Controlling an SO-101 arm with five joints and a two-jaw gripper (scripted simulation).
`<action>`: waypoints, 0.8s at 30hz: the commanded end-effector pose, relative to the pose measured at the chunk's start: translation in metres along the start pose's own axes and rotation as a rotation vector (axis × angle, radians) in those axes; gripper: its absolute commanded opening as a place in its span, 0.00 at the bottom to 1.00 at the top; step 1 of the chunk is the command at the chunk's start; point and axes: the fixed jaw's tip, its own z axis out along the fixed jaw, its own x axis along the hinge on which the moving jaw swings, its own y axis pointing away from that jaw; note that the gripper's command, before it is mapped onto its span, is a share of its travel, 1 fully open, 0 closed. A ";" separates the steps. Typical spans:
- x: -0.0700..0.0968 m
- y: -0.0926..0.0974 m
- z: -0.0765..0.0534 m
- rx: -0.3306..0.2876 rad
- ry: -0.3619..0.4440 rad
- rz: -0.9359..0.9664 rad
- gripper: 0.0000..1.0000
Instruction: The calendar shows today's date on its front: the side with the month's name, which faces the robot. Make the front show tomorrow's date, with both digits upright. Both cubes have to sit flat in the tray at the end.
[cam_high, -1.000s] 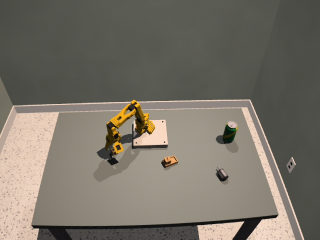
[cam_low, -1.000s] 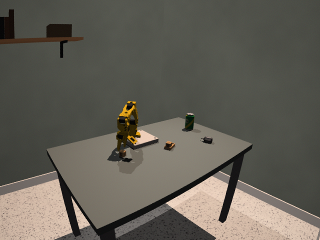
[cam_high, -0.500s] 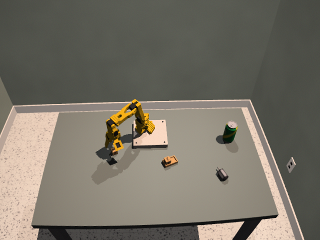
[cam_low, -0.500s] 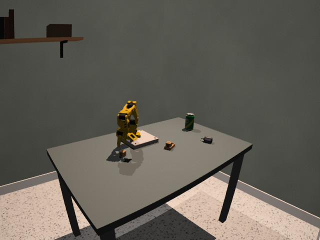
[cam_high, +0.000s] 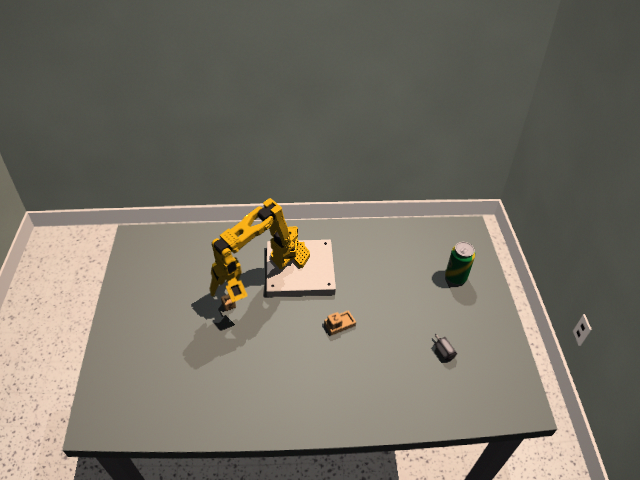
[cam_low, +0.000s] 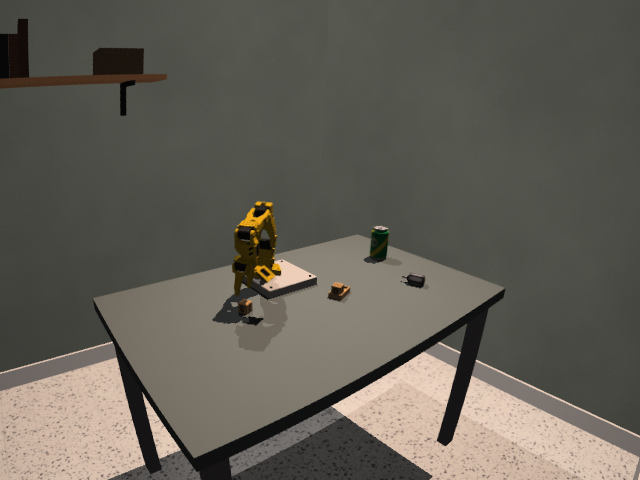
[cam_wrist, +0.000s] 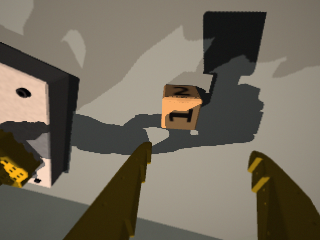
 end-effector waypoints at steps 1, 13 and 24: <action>0.001 -0.002 -0.006 0.026 -0.008 0.003 0.36; -0.001 -0.012 -0.049 0.265 -0.063 0.003 0.35; -0.001 -0.013 -0.089 0.481 -0.112 0.003 0.35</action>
